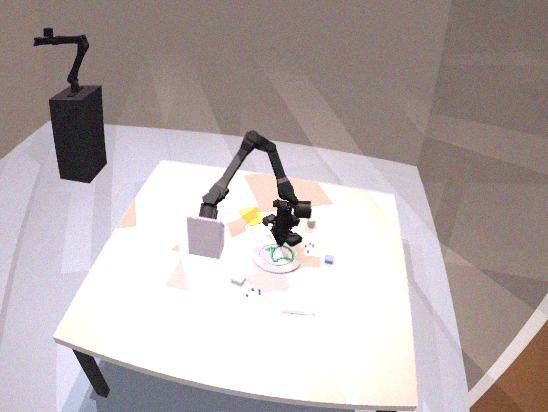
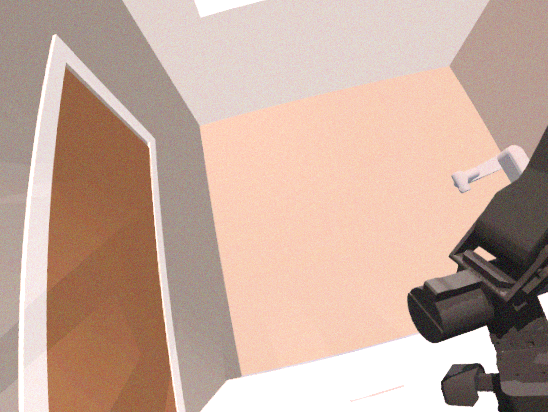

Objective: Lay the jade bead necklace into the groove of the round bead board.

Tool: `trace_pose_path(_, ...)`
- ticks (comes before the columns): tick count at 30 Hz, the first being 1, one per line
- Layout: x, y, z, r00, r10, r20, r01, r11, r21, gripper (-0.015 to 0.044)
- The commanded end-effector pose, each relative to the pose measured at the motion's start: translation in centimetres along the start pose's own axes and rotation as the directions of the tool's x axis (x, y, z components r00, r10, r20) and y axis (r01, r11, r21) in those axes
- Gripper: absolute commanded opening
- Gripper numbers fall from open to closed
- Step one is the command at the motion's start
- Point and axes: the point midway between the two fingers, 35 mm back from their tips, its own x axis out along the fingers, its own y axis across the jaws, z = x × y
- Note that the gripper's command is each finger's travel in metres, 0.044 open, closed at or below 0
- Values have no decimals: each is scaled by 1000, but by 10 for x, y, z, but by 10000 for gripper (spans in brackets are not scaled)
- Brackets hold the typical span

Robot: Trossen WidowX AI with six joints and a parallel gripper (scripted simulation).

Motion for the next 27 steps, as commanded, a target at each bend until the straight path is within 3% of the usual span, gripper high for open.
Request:
trace_pose_path(1, 0, 0, 0, 1000, 0, 0, 0, 1000, 0, 0)
trace_pose_path(27, -6, 10, 2, 1000, 2, -4, -2, 1000, 9, 0)
